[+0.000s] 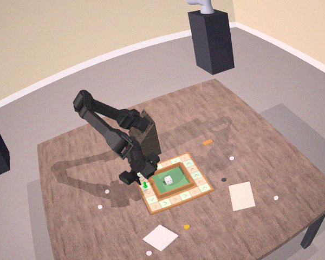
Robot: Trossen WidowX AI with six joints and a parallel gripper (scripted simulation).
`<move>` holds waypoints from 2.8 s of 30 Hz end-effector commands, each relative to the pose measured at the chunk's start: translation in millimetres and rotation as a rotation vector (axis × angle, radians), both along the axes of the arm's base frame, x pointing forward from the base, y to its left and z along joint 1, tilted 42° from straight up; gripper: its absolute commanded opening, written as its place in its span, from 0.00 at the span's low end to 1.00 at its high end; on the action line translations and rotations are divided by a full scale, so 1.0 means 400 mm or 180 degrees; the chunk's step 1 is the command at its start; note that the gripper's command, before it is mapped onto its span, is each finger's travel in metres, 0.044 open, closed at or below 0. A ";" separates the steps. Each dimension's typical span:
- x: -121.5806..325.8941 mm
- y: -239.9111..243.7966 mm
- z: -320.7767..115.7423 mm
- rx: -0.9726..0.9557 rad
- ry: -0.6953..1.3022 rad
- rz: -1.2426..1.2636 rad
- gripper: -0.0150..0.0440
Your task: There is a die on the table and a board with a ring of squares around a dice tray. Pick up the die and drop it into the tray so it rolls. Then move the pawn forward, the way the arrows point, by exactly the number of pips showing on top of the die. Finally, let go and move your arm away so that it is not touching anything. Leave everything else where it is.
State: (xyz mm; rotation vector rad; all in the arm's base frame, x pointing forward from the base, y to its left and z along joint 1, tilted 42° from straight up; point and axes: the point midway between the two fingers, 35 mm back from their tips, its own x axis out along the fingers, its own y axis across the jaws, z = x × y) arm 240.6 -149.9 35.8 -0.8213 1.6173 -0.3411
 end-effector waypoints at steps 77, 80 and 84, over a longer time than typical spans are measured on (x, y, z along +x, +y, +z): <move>0.146 0.074 0.094 0.0036 0.0030 -0.0006 0.25; 0.175 0.046 0.074 0.0026 0.0034 0.0000 0.25; 0.205 0.012 0.050 0.0011 0.0040 0.0006 0.25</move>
